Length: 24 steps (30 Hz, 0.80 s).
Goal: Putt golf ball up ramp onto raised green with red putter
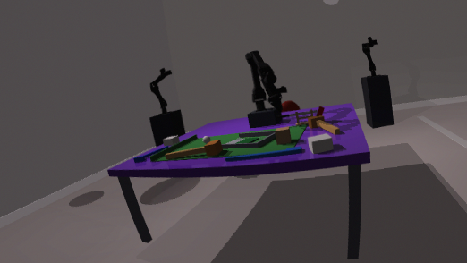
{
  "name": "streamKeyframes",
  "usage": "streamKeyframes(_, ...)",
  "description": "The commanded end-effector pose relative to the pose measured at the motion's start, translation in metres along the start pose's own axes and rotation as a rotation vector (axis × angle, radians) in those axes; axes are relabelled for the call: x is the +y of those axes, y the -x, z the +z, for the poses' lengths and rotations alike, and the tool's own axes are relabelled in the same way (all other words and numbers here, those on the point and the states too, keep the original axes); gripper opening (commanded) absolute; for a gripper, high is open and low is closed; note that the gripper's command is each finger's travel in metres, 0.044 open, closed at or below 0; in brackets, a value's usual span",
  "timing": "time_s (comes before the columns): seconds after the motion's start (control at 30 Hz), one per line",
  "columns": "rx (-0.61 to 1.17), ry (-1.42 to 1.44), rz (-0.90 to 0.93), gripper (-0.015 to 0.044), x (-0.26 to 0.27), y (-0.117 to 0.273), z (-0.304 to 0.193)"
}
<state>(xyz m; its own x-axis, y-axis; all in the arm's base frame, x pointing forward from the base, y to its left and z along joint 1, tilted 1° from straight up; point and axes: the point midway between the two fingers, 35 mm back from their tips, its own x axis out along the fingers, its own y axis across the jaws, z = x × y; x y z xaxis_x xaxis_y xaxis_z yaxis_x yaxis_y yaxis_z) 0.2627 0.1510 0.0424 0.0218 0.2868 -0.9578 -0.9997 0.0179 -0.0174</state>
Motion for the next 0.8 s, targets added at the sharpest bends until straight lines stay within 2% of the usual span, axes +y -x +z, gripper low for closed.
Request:
streamKeyframes(0.0,0.010,0.008,0.010,0.0440,0.003,-0.016,-0.006)
streamKeyframes(0.17,0.010,0.008,0.010,0.0440,0.002,-0.019,-0.007)
streamKeyframes(0.37,0.010,0.008,0.010,0.0440,0.003,-0.040,-0.013)
streamKeyframes(0.77,0.010,0.008,0.010,0.0440,0.003,-0.049,-0.015)
